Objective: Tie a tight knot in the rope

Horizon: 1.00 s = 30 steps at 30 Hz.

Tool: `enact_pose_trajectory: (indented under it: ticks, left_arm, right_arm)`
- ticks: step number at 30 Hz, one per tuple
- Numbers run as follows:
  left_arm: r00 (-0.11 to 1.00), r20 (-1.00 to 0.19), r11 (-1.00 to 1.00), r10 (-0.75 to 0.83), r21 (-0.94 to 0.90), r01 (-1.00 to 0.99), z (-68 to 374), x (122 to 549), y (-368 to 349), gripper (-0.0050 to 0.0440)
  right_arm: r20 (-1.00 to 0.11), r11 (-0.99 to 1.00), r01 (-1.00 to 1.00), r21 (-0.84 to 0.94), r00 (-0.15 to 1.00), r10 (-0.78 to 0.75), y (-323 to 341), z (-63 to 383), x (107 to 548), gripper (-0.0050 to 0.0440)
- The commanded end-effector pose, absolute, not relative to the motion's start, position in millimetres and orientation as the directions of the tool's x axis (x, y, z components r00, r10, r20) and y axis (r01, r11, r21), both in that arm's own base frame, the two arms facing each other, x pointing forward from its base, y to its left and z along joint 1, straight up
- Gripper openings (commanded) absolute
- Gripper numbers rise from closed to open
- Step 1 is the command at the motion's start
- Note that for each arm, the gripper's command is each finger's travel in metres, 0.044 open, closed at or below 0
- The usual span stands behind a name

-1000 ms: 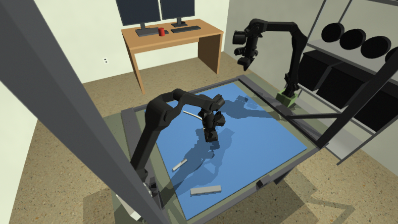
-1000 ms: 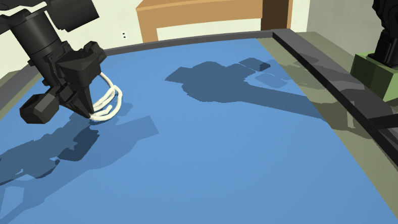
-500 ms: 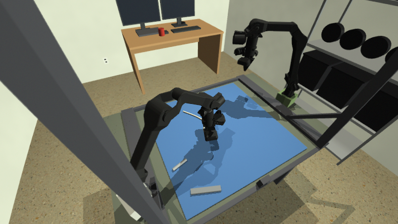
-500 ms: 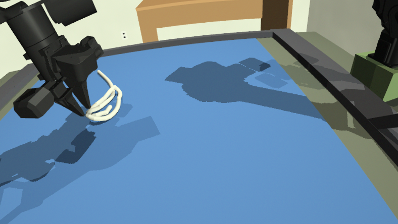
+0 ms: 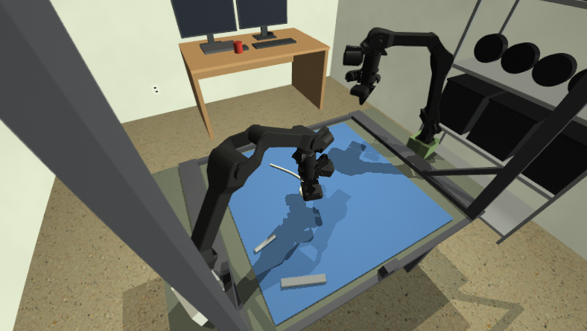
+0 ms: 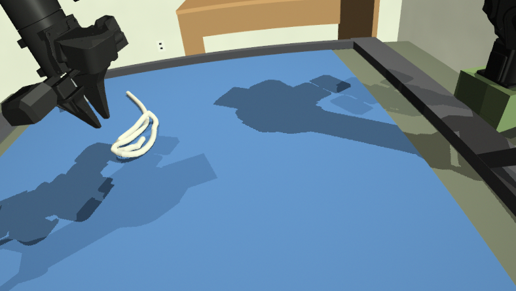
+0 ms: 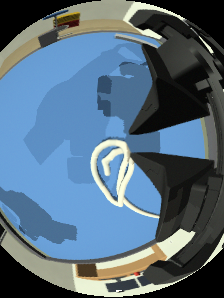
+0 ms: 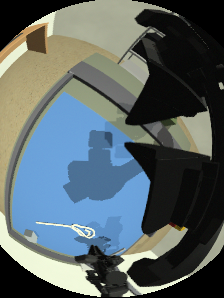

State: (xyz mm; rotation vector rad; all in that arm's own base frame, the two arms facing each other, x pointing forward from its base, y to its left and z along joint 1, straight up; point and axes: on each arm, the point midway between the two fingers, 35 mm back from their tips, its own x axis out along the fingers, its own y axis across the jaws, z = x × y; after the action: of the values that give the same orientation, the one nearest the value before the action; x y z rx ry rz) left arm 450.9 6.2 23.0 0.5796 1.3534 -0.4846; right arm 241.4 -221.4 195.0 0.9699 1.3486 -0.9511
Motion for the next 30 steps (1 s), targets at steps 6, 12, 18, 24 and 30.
enact_pose_trajectory:
  ticks: [6,12,18,24,30]
  left_arm:
    - [0.2,-0.98,0.768,0.002,0.13,0.627,62,456,6,0.0085]
    - [0.201,-0.98,0.768,0.002,0.13,0.627,83,456,6,0.0085]
    - [0.201,-0.98,0.768,0.002,0.13,0.627,89,455,6,0.0085]
    - [0.189,-0.982,0.768,0.002,0.122,0.628,94,447,4,0.0085]
    - [0.103,-0.995,0.766,-0.002,0.065,0.64,124,383,-9,0.0085]
  right_arm:
    - [-1.0,0.329,0.944,0.018,0.022,-0.009,-221,203,240,0.0085]
    - [-1.0,0.329,0.944,0.018,0.022,-0.009,-221,203,240,0.0085]
    - [-1.0,0.329,0.944,0.018,0.022,-0.009,-221,203,240,0.0085]
    - [-1.0,0.329,0.944,0.018,0.022,-0.009,-221,203,240,0.0085]
    - [-1.0,0.329,0.944,0.018,0.022,-0.009,-221,203,240,0.0085]
